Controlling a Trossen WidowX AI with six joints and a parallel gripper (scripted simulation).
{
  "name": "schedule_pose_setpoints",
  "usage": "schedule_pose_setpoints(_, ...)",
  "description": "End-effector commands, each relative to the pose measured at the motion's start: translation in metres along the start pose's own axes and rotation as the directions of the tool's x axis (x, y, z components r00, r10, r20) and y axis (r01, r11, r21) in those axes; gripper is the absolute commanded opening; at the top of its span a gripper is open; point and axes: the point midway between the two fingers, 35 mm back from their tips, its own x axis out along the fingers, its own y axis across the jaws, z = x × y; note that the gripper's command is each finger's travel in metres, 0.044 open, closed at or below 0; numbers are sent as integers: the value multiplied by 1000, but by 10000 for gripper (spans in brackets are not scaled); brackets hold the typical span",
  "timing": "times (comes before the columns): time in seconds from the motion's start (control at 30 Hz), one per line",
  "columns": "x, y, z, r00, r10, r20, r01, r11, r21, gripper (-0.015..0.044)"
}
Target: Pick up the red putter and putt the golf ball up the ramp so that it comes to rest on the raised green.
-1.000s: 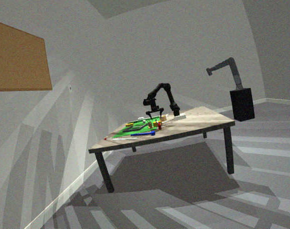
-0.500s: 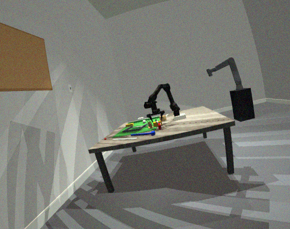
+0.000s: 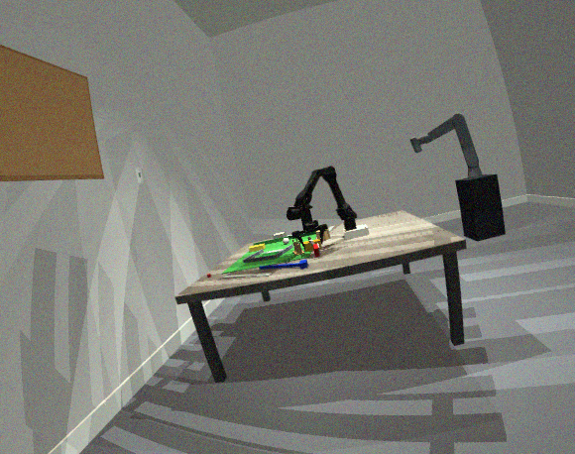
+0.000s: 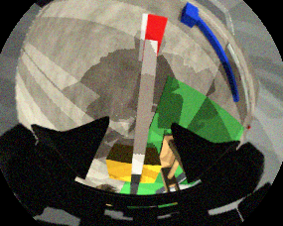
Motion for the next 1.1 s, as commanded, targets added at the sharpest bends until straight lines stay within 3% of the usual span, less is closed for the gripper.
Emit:
schedule_pose_setpoints(0.0, 7, 0, -2, 1000, 0, -5, 0, 1000, -3, 440)
schedule_pose_setpoints(0.23, 16, 1, -4, 1000, 0, -5, 0, 1000, -3, 440)
schedule_pose_setpoints(0.77, 12, 1, -3, 1000, 2, -2, -2, 1000, 0, 20)
schedule_pose_setpoints(1.07, 2, -1, 0, 1000, 2, -2, -2, 1000, 0, 0)
